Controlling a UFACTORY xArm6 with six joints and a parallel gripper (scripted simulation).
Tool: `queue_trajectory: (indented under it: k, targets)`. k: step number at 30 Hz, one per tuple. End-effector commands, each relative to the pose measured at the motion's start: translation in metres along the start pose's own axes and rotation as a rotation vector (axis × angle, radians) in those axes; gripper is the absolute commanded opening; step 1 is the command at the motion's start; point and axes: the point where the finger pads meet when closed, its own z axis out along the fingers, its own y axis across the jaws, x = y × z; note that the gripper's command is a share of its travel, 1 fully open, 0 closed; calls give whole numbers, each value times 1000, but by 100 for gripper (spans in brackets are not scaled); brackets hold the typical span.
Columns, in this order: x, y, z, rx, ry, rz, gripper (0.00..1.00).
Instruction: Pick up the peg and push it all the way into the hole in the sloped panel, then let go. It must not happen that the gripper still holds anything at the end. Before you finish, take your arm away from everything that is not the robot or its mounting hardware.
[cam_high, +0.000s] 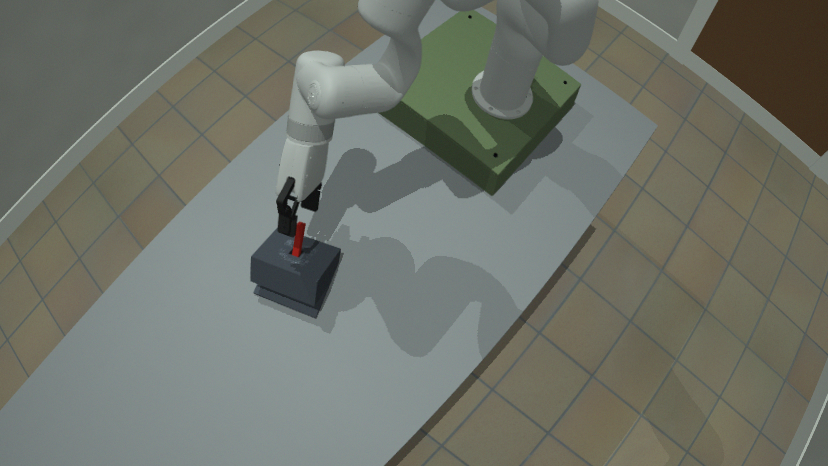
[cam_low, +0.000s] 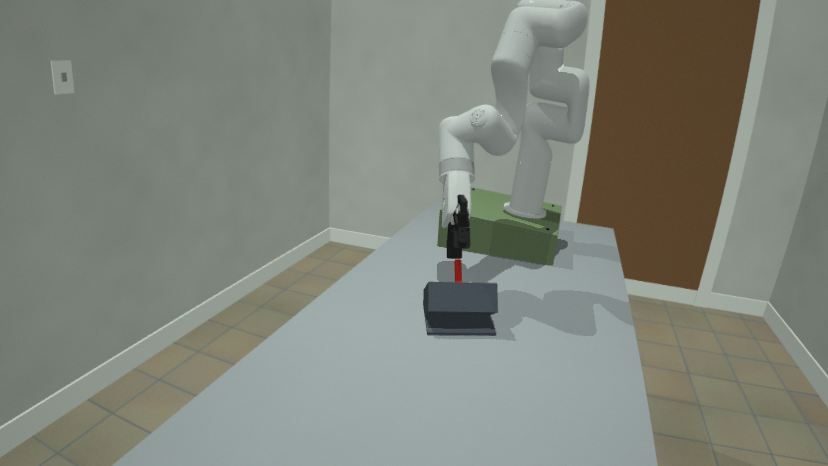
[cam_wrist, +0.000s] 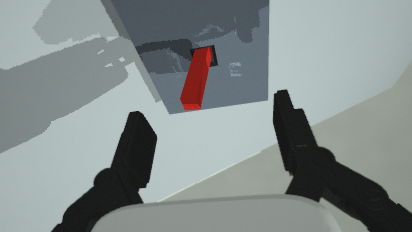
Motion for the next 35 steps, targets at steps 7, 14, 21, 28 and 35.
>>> queue_trajectory:
  k: [7,14,21,28,35]
  targets:
    - [-1,3,-29,-5,-1,-2,100]
    - [0,1,-52,-2,-3,-2,100]
    - [0,0,-62,1,-4,-1,100]
    - [0,1,-70,3,-5,-1,100]
    - [0,1,-70,3,-5,-1,100]
